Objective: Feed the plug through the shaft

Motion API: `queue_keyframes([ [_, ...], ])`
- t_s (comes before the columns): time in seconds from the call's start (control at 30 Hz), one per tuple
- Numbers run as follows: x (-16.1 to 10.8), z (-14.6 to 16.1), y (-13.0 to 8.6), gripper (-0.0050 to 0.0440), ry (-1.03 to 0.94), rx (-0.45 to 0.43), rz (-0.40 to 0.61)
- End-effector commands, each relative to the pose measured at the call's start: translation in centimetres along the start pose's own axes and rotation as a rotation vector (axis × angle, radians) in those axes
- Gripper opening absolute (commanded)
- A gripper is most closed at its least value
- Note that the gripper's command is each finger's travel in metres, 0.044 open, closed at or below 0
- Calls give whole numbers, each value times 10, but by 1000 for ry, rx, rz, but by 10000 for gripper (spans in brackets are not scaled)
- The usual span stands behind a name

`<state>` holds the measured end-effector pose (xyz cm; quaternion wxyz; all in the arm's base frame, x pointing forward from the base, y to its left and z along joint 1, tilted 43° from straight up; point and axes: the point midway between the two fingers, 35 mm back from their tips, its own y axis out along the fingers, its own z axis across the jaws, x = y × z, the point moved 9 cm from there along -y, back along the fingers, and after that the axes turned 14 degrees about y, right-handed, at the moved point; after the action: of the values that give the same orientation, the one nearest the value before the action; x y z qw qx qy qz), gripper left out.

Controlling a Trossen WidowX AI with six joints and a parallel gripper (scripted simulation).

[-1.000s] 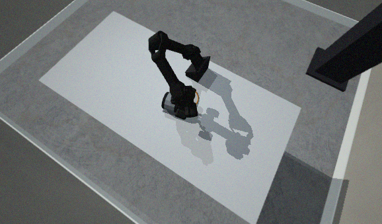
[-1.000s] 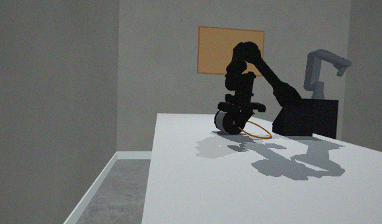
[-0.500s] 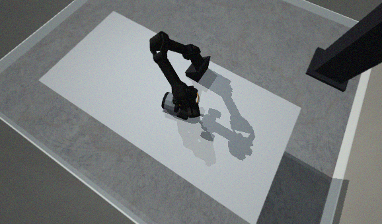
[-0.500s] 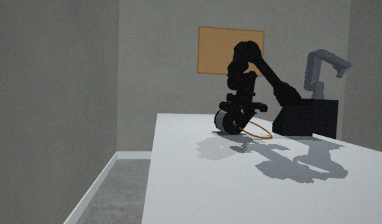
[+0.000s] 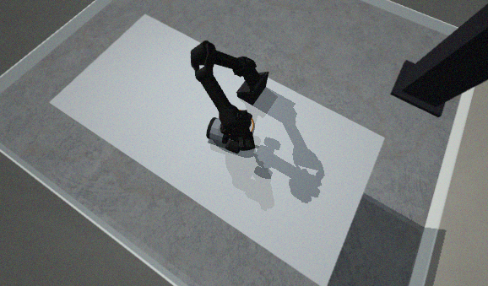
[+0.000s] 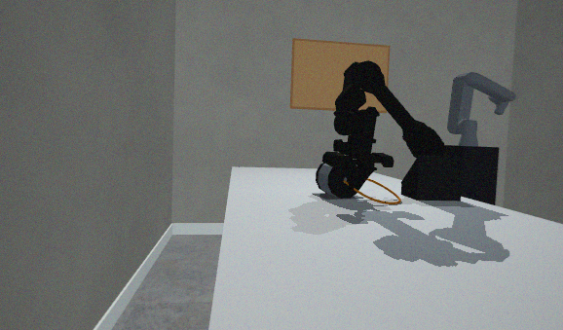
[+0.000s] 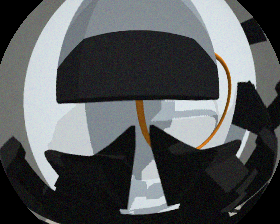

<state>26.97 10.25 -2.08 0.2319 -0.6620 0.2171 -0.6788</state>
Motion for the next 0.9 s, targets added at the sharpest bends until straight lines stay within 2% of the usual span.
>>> queue_keyframes([
  [0.0,0,0,0,47,0,1,0],
  [0.23,0,0,0,0,0,1,0],
  [0.87,8,4,-2,0,-4,1,-4],
])
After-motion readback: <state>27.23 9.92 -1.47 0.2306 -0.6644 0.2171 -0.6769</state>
